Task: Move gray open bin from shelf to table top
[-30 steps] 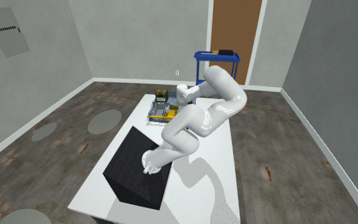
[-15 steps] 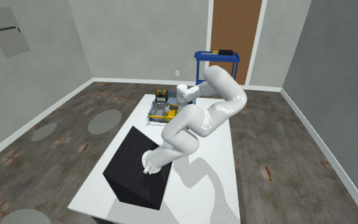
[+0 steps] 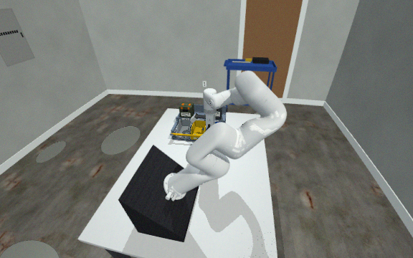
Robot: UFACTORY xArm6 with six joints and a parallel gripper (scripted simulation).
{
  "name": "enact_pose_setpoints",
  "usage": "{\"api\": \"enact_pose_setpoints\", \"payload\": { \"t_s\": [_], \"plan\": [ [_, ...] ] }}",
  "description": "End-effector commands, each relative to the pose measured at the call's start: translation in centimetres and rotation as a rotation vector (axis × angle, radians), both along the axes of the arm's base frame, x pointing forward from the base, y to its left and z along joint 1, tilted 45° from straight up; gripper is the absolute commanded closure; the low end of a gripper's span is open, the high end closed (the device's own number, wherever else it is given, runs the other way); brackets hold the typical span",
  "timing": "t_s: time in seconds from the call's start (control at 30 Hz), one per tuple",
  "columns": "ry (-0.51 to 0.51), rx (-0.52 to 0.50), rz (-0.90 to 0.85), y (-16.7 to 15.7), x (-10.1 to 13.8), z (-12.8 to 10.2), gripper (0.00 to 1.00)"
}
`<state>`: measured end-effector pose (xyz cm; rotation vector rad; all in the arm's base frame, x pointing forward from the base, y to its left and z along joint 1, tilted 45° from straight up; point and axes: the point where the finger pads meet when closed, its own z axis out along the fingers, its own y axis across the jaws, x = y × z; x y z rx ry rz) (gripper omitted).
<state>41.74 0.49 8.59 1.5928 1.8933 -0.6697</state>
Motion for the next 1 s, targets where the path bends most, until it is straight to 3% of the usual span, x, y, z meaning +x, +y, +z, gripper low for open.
{"api": "enact_pose_setpoints", "payload": {
  "t_s": [0.0, 0.17, 0.33, 0.73, 0.9, 0.97],
  "plan": [
    [0.001, -0.001, -0.001, 0.2, -0.1, 0.3, 0.00],
    [0.001, -0.001, -0.001, 0.2, -0.1, 0.3, 0.00],
    [0.002, -0.002, -0.002, 3.4, 2.2, -2.7, 0.00],
    [0.002, -0.002, -0.002, 3.4, 2.2, -2.7, 0.00],
    [0.002, -0.001, -0.002, 7.1, 4.8, -5.9, 0.00],
    [0.002, -0.001, -0.002, 7.1, 4.8, -5.9, 0.00]
  ]
}}
